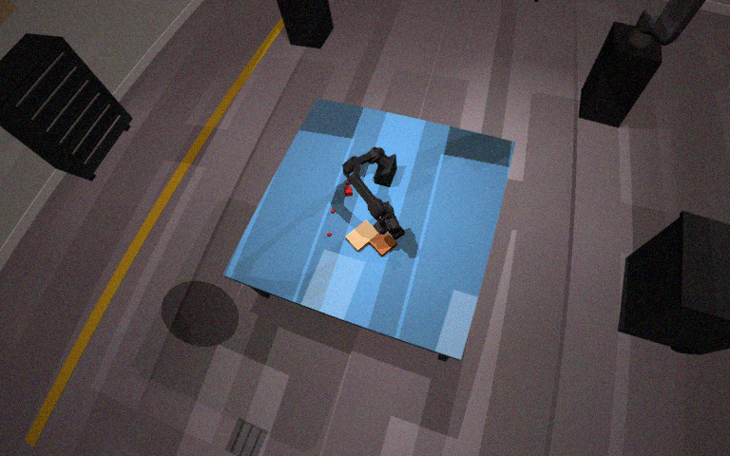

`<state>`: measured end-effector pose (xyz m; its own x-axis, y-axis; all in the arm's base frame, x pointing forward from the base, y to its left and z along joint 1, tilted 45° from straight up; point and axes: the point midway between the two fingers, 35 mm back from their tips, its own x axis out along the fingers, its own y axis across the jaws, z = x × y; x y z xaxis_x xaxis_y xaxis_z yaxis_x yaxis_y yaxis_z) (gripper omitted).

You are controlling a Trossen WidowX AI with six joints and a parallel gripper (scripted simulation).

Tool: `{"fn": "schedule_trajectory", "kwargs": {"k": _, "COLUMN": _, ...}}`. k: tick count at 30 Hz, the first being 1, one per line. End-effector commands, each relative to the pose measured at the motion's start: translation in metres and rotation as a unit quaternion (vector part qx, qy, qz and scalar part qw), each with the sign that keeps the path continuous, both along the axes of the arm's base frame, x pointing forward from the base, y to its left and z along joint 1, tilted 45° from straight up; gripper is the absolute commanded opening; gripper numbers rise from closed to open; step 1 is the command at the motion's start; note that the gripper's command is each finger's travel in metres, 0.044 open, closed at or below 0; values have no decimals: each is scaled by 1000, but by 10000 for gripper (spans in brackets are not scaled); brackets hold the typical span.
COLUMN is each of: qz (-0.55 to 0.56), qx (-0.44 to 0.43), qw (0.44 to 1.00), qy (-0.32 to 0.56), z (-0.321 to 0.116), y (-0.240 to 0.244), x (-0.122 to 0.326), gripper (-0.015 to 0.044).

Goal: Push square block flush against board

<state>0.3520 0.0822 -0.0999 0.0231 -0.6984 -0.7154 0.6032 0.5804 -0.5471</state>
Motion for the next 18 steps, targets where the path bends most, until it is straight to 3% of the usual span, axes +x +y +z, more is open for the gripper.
{"fn": "schedule_trajectory", "kwargs": {"k": 1, "qz": 36, "qx": -3, "qw": 999, "qy": 37, "z": -17, "y": 16, "x": -5, "gripper": 0}}
{"fn": "schedule_trajectory", "kwargs": {"k": 5, "qz": 36, "qx": -3, "qw": 999, "qy": 37, "z": -19, "y": 14, "x": -5, "gripper": 0}}
{"fn": "schedule_trajectory", "kwargs": {"k": 9, "qz": 36, "qx": -4, "qw": 999, "qy": 37, "z": -54, "y": -21, "x": -3, "gripper": 0}}
{"fn": "schedule_trajectory", "kwargs": {"k": 18, "qz": 36, "qx": -4, "qw": 999, "qy": 37, "z": -55, "y": -24, "x": -1, "gripper": 0}}
